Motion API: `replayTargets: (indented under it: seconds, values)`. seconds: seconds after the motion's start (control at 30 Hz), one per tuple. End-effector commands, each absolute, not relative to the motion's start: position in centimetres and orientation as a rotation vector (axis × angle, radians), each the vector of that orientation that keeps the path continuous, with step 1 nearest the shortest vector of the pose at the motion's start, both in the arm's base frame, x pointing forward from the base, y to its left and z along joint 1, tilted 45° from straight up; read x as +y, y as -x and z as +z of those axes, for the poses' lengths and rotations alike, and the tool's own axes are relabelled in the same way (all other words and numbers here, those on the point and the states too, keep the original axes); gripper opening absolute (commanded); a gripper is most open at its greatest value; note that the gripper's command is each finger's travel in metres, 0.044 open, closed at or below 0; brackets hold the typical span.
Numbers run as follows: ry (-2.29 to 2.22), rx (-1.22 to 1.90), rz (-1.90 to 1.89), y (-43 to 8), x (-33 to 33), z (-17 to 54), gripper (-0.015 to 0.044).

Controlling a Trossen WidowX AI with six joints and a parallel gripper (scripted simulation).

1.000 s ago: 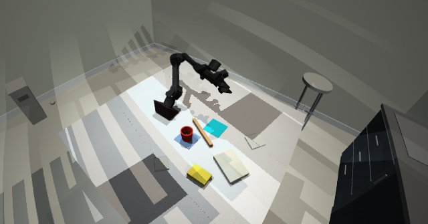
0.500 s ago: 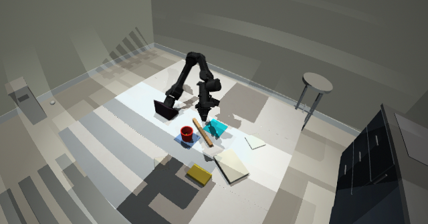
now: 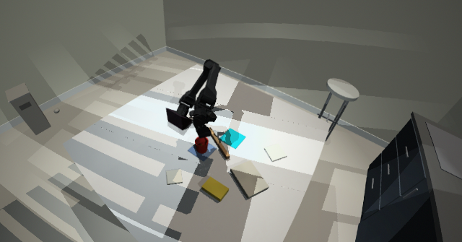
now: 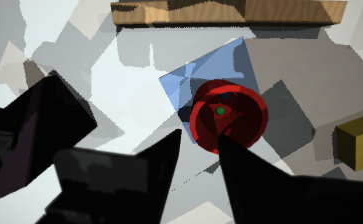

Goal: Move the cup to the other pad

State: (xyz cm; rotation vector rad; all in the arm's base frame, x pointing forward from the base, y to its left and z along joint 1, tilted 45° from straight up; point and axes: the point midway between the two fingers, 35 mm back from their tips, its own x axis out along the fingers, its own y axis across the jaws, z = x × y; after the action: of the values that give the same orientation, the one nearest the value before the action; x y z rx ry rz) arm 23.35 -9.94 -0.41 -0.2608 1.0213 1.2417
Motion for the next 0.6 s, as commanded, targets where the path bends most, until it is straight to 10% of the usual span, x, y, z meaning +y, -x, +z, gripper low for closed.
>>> replayTargets:
  seconds: [0.0, 0.57]
  values:
    - [0.231, 0.968, 1.284, -23.1, -10.0, -0.3, 0.0148]
    - [0.232, 0.968, 1.283, -23.2, -8.7, -1.7, 0.0148]
